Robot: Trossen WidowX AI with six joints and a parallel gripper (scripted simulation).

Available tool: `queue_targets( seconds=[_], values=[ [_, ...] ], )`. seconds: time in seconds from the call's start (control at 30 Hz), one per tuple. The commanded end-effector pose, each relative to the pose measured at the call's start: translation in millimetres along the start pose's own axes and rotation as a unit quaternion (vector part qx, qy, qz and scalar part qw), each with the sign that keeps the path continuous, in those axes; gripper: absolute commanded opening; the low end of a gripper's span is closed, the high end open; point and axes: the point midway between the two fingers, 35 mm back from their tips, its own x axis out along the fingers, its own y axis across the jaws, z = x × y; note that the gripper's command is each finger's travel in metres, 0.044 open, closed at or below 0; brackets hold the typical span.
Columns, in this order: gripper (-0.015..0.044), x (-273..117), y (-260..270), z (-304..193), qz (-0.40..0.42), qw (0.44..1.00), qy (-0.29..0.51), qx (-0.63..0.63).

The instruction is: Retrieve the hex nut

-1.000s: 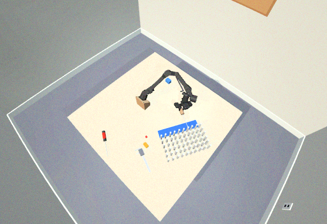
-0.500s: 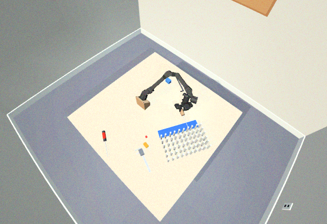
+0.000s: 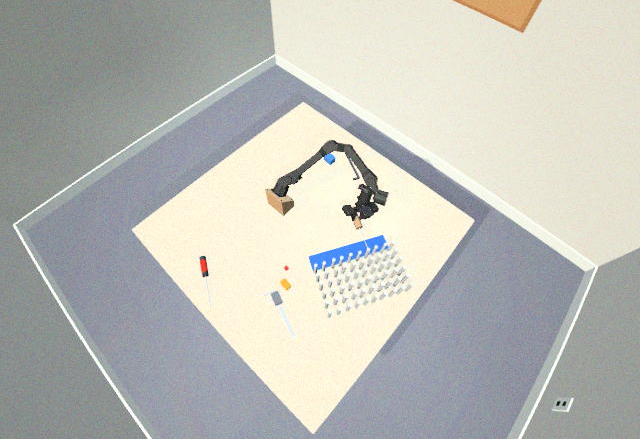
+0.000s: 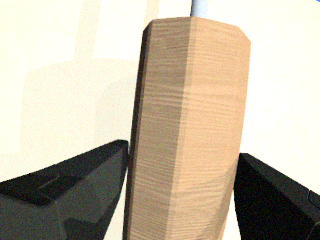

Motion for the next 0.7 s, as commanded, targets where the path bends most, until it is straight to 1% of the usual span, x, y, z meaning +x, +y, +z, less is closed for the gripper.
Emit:
queue_targets(
  seconds=[0.0,0.67],
  values=[
    [0.0000,-1,0,5,0.002,1.000,-0.003,-0.002],
    [0.0000,3,1,20,0.002,1.000,-0.003,-0.002]
  ],
)
